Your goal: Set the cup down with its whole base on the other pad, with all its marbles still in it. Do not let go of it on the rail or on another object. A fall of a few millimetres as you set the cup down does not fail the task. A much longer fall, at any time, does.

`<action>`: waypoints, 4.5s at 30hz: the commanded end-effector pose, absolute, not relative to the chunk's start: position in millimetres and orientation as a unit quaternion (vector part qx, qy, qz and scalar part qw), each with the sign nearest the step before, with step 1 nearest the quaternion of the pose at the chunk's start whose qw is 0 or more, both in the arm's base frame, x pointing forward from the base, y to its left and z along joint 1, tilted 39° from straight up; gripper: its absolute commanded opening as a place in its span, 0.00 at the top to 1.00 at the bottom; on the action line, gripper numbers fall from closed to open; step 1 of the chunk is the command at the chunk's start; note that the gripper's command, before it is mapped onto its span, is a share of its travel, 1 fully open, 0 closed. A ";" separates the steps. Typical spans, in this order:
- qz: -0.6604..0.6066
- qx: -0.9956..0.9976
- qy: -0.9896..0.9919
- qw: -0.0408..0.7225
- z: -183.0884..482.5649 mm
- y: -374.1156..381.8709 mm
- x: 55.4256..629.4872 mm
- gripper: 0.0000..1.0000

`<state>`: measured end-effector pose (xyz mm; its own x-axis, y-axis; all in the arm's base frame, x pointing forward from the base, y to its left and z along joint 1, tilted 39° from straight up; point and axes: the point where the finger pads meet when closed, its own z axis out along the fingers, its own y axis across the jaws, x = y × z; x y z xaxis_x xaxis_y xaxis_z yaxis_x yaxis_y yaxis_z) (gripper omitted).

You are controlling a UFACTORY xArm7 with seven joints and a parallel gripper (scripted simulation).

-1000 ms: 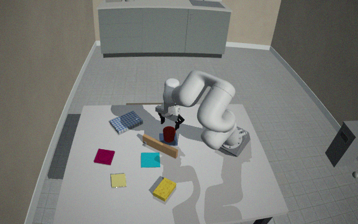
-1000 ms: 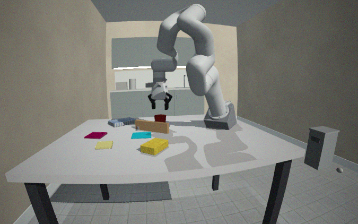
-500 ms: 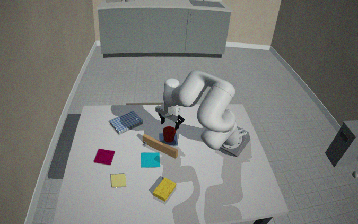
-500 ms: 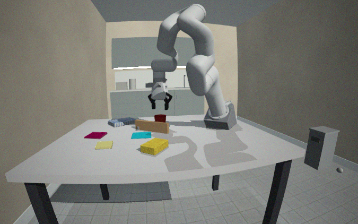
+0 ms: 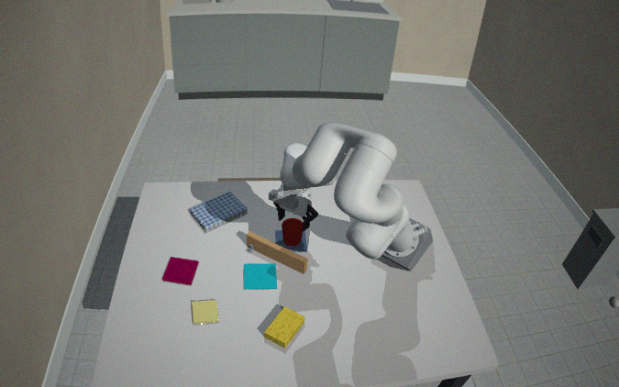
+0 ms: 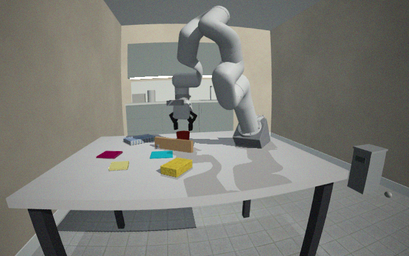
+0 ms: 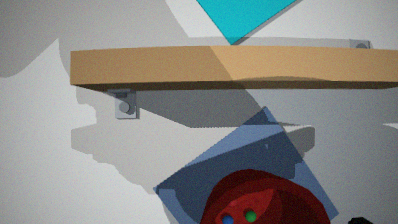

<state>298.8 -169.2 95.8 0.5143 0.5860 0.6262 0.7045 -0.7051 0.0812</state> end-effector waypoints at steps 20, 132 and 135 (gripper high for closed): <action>-0.323 -0.865 -0.372 0.090 58.4 -153.6 323.9 0.00; -0.323 -0.865 -0.372 0.090 58.2 -153.5 324.0 0.15; -0.323 -0.865 -0.372 0.090 58.2 -153.5 324.0 0.15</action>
